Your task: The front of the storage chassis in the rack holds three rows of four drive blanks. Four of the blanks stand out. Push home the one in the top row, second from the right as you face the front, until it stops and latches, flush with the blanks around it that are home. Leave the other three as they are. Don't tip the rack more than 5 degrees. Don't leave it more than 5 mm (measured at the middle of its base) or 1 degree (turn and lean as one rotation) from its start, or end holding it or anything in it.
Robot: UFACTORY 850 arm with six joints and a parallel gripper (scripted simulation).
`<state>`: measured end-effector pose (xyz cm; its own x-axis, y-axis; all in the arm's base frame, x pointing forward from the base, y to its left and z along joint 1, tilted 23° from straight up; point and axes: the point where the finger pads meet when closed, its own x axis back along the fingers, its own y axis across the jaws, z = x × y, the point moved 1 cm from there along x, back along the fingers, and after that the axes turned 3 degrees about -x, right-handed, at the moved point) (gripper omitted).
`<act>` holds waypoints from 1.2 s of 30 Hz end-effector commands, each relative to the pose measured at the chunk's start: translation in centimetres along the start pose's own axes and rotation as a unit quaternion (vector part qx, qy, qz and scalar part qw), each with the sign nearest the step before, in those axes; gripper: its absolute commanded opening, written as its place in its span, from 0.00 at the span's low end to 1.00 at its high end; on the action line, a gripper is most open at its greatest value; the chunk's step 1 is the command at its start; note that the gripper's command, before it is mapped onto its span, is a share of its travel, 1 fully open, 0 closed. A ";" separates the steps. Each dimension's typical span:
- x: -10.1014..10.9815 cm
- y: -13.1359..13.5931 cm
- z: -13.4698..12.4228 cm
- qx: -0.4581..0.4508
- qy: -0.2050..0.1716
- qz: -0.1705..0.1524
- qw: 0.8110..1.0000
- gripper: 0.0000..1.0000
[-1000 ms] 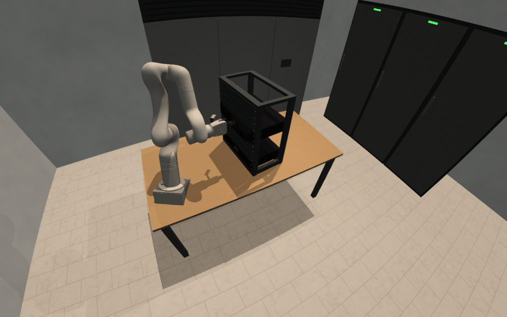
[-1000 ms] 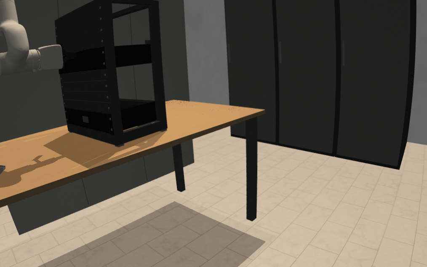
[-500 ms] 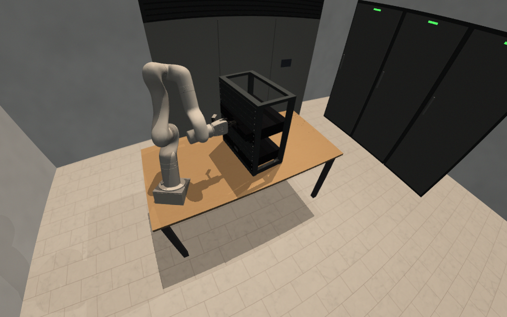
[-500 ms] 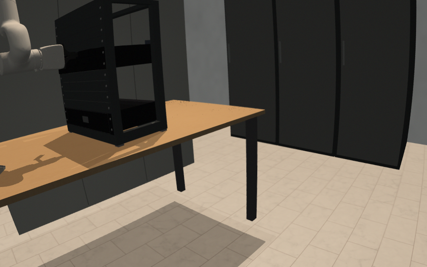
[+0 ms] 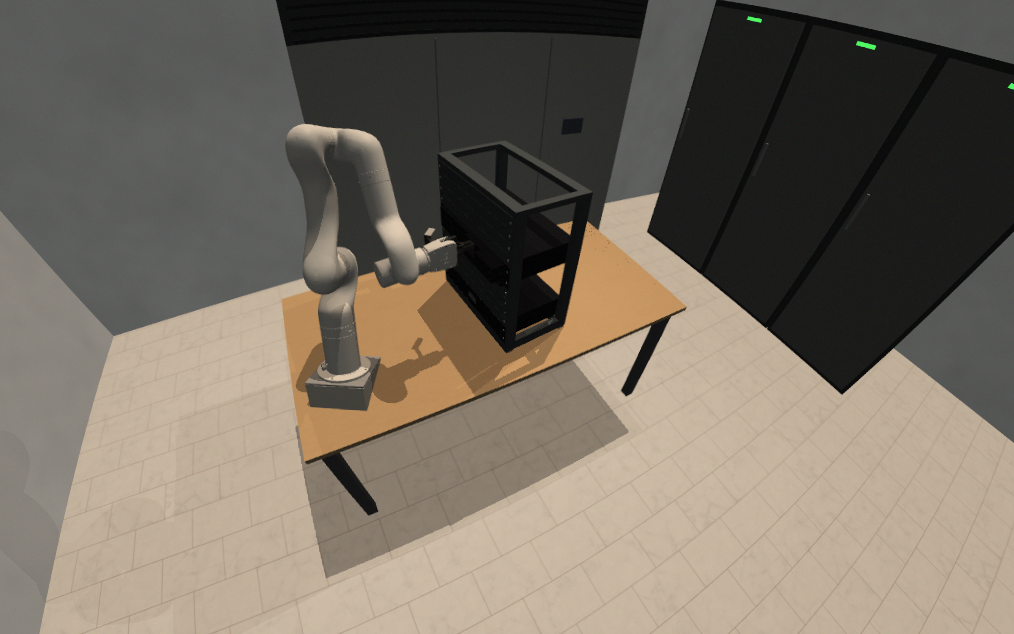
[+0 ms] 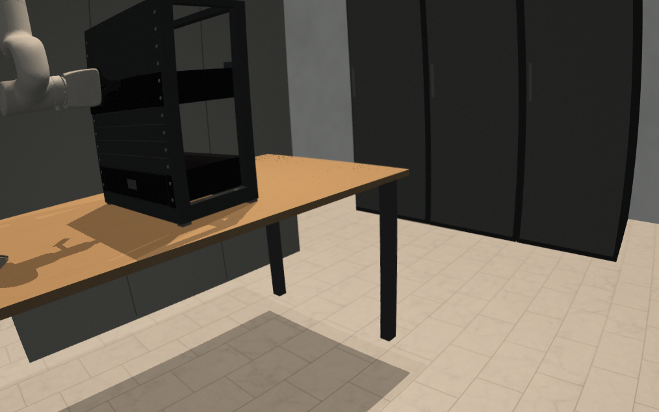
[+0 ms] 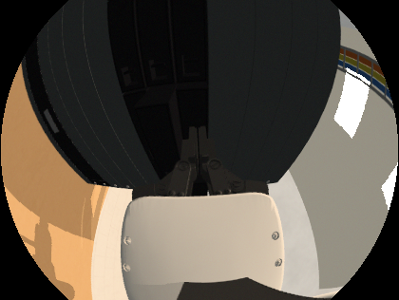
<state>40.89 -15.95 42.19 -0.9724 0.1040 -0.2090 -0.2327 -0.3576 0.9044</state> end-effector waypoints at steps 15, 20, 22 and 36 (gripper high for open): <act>-0.4 0.1 0.0 0.000 0.000 -0.001 1.000 0.00; -0.6 0.1 0.0 0.000 0.000 -0.001 1.000 0.00; -0.6 0.1 0.0 0.000 0.000 -0.001 1.000 0.00; -0.8 0.1 0.0 0.000 0.000 -0.001 1.000 0.00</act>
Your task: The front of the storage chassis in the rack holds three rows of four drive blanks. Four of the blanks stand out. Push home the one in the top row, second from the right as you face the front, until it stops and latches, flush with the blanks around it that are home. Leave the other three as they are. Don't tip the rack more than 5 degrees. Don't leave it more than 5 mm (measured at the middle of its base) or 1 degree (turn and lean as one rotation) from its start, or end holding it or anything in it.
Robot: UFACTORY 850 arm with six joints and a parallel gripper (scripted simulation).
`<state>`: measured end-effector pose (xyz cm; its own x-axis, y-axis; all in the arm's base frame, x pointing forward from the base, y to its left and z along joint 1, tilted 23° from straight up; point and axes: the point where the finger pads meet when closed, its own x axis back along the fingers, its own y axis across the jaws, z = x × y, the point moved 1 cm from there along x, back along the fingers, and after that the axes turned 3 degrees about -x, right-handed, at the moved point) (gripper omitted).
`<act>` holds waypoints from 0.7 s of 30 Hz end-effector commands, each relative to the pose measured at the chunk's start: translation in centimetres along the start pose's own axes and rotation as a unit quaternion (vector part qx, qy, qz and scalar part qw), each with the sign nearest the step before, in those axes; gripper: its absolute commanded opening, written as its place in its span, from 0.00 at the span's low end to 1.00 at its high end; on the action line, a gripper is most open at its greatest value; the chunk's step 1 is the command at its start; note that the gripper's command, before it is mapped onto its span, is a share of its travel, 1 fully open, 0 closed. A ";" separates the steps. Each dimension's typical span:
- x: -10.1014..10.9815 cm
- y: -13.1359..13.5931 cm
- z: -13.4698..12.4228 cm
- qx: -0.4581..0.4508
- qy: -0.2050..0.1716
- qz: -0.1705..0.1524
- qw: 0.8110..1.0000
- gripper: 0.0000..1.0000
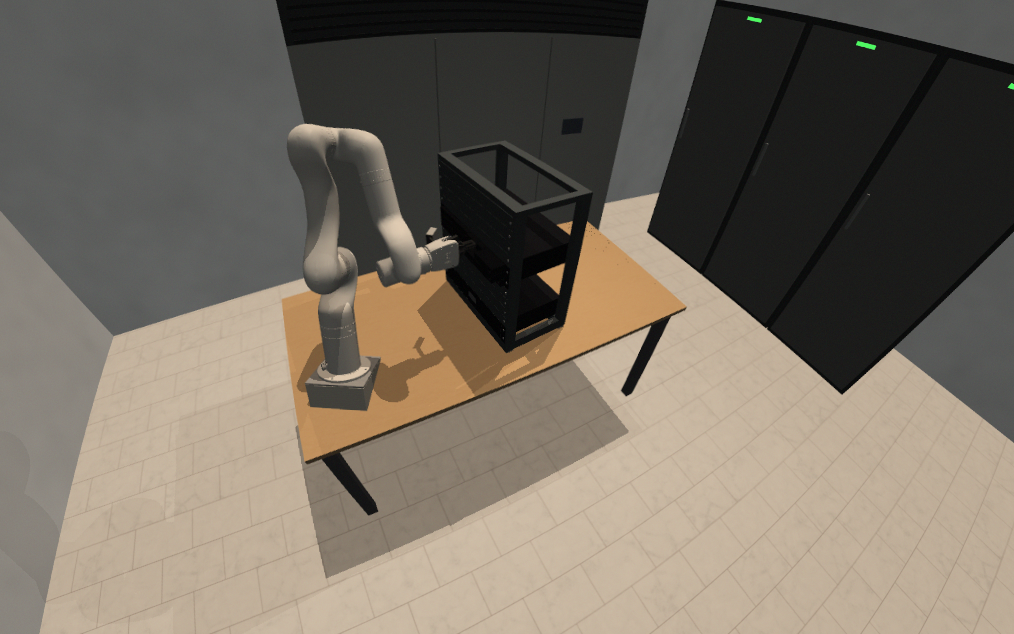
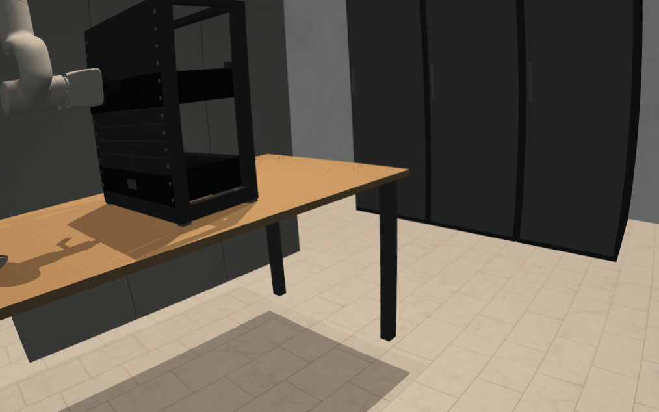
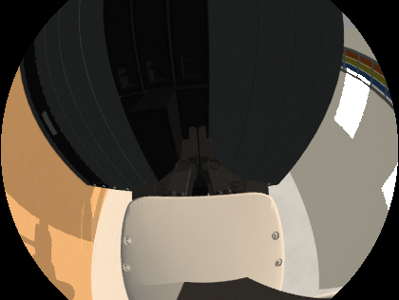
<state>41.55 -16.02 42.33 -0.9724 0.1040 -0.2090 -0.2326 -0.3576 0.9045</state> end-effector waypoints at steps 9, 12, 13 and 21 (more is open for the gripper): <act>-0.2 0.1 0.0 0.000 0.000 -0.001 1.000 0.00; -0.3 0.1 0.0 0.000 0.000 -0.001 1.000 0.00; -0.4 0.1 0.0 0.000 0.000 -0.001 1.000 0.00; -0.5 0.1 0.0 0.000 0.000 -0.001 1.000 0.00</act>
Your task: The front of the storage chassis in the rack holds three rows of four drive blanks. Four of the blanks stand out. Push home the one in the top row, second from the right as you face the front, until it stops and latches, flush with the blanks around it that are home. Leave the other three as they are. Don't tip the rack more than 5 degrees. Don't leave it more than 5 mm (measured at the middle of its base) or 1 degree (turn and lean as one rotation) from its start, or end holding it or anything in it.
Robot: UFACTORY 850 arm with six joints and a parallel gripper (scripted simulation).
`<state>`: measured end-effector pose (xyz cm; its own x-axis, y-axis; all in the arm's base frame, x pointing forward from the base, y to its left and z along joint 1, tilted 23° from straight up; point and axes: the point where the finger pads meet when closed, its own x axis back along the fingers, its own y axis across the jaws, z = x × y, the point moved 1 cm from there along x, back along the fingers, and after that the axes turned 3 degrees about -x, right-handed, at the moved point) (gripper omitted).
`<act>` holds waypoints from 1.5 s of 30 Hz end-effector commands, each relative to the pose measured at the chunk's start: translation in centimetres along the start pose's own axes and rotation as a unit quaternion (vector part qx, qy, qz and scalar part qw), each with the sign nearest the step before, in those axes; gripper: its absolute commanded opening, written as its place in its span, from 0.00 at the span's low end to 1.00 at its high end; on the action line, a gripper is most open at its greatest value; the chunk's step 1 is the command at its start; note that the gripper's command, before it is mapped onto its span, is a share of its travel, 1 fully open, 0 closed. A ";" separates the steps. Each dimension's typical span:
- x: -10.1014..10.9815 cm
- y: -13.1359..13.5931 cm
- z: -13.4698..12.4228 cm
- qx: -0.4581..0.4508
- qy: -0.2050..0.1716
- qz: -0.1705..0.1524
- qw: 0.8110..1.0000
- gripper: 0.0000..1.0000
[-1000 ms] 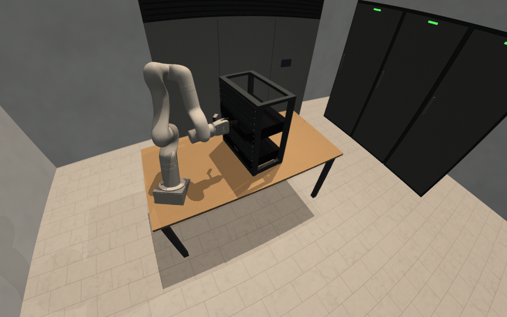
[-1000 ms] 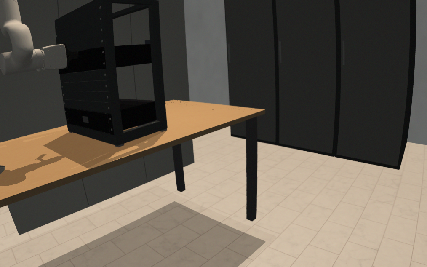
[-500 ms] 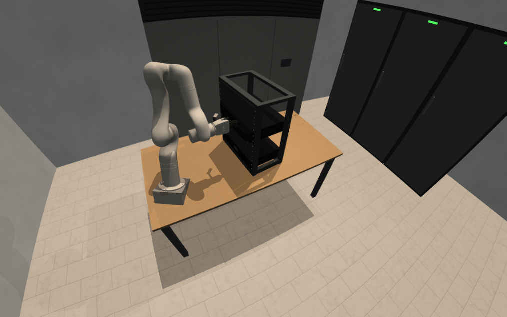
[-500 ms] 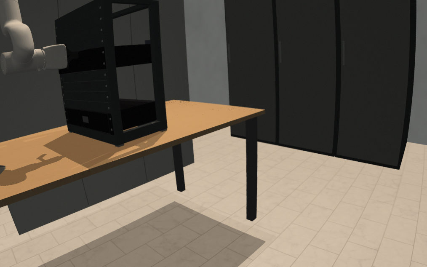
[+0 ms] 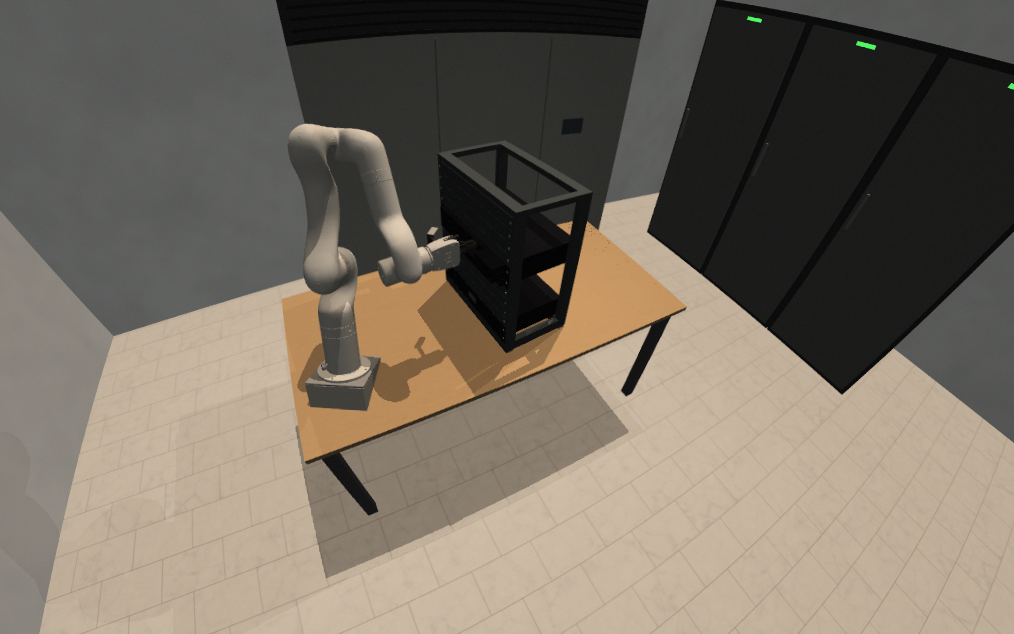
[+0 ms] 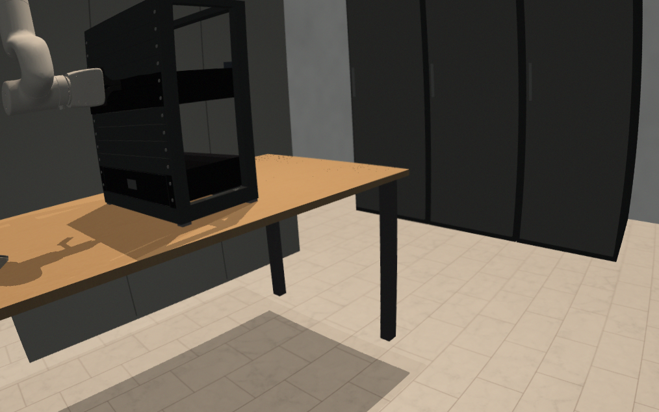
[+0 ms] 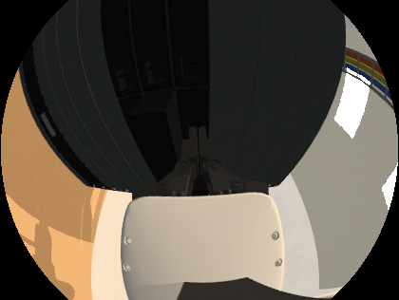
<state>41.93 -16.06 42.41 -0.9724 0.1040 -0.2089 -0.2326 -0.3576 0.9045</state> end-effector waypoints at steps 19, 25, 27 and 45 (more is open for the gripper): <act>4.6 0.1 0.0 0.000 0.000 -0.001 1.000 0.00; 7.8 0.1 0.0 0.000 0.000 -0.001 1.000 0.00; 8.5 0.1 0.0 0.000 0.000 -0.001 1.000 0.00; 12.1 0.0 0.1 0.000 0.000 -0.001 1.000 0.00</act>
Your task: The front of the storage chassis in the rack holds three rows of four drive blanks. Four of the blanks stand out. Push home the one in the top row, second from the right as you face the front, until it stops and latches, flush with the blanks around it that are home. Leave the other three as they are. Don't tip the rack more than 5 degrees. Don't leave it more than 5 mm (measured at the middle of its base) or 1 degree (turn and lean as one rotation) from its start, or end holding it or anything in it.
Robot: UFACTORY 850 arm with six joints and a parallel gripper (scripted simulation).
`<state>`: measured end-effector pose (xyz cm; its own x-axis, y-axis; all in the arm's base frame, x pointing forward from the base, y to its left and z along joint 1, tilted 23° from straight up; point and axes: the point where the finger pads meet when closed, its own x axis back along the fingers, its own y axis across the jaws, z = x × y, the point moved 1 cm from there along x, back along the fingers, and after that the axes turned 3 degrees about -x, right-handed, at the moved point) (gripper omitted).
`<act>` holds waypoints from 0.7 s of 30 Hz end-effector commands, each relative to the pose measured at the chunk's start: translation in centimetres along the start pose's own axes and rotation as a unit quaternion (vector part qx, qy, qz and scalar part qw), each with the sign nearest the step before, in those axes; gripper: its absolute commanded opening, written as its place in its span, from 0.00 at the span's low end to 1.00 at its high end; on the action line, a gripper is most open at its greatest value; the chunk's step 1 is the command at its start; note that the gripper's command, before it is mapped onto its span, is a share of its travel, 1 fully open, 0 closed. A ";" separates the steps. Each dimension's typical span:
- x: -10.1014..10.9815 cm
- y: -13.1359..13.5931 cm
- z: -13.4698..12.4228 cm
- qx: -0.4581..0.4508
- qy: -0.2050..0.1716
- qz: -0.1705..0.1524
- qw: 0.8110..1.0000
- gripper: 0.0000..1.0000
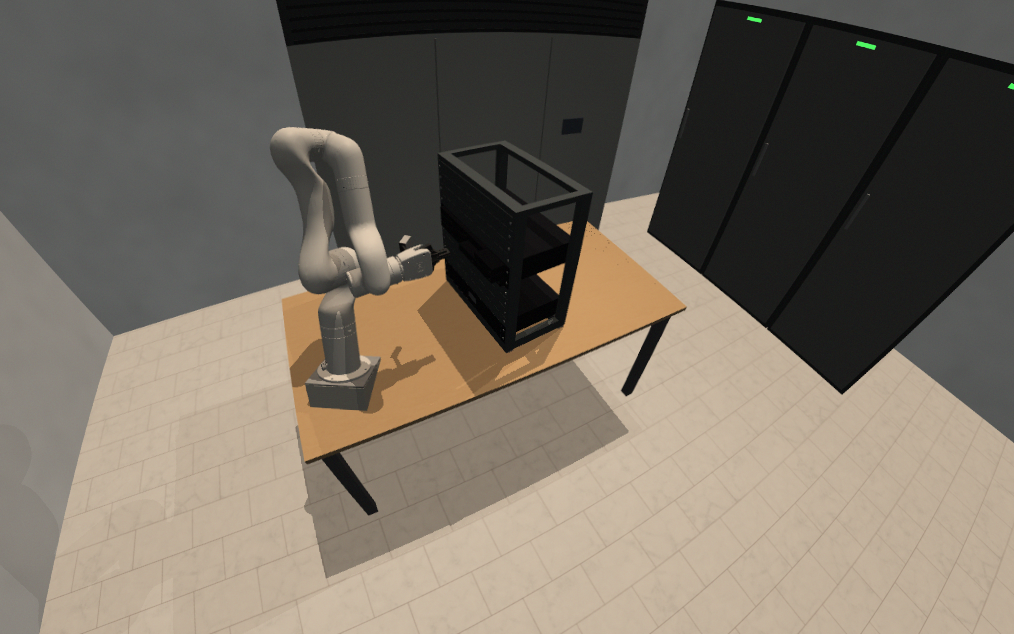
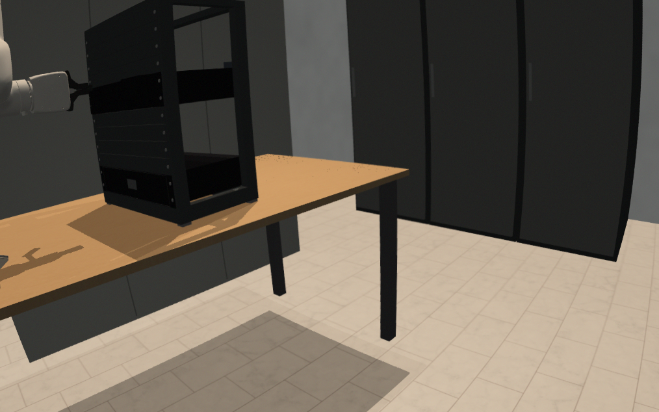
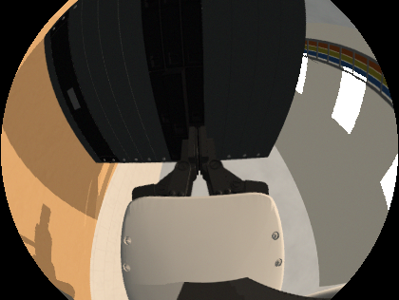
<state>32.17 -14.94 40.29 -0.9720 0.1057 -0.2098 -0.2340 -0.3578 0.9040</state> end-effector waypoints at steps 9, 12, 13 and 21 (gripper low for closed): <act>4.6 0.1 -0.1 -0.003 -0.001 0.001 1.000 0.00; 4.7 0.1 -0.1 -0.004 -0.001 0.002 1.000 0.00; 4.7 0.1 -0.1 -0.004 -0.001 0.002 1.000 0.00; 4.7 0.1 -0.1 -0.004 -0.001 0.002 1.000 0.00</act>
<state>27.82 -14.58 39.33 -0.9727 0.1069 -0.2061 -0.2312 -0.3658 0.9015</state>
